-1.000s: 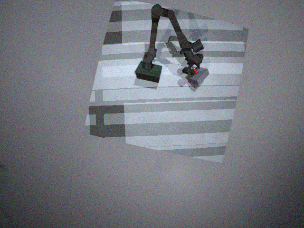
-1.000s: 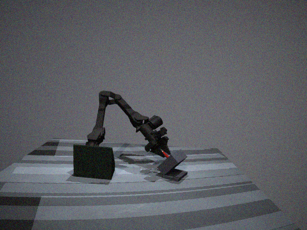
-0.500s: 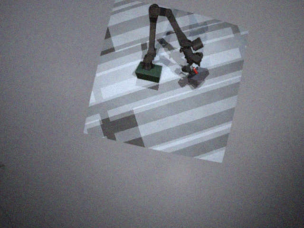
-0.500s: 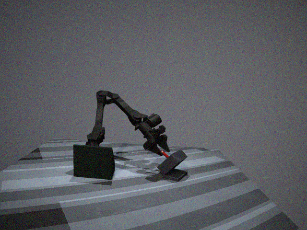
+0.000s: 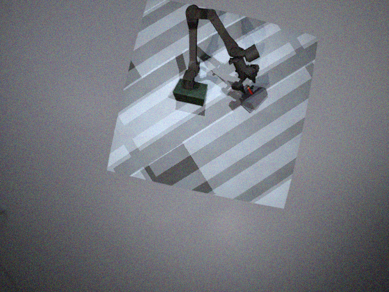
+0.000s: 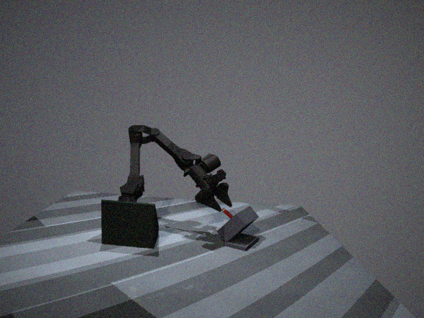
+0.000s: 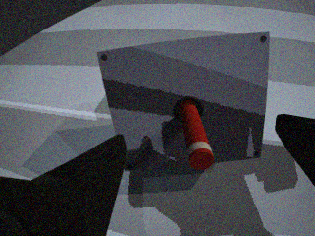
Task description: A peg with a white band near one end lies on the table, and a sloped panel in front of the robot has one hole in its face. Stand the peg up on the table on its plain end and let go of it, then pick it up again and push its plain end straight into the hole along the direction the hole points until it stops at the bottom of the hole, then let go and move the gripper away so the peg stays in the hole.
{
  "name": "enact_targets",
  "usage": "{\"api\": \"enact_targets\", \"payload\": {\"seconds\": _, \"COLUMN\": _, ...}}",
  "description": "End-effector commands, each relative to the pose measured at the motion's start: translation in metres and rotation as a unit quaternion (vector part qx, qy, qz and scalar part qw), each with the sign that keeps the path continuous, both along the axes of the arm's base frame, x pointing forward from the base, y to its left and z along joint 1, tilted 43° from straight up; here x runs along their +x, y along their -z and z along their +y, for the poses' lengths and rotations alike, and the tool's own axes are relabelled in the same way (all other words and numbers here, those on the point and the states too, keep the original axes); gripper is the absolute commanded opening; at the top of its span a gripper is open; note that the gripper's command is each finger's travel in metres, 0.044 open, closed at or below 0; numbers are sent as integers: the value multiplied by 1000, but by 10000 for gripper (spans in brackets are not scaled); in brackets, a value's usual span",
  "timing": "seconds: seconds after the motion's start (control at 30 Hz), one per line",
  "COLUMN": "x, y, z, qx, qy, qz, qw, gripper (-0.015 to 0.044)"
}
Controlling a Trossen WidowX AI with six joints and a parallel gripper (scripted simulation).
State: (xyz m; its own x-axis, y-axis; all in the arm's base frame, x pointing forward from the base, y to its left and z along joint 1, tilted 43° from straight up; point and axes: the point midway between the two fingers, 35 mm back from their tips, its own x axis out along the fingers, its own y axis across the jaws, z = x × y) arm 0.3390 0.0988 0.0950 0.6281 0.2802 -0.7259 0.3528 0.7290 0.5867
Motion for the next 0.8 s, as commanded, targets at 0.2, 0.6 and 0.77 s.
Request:
{"api": "enact_targets", "payload": {"seconds": 0.2, "x": -6, "y": -12, "z": -3, "qx": 1, "qy": -1, "qz": -5, "qw": 1000, "gripper": 440}}
{"api": "enact_targets", "payload": {"seconds": 0.6, "x": -15, "y": -22, "z": -8, "qx": 1, "qy": 0, "qz": -4, "qw": 1000, "gripper": 440}}
{"api": "enact_targets", "payload": {"seconds": 0.77, "x": -19, "y": -26, "z": -10, "qx": 0, "qy": 0, "qz": -4, "qw": 1000, "gripper": 440}}
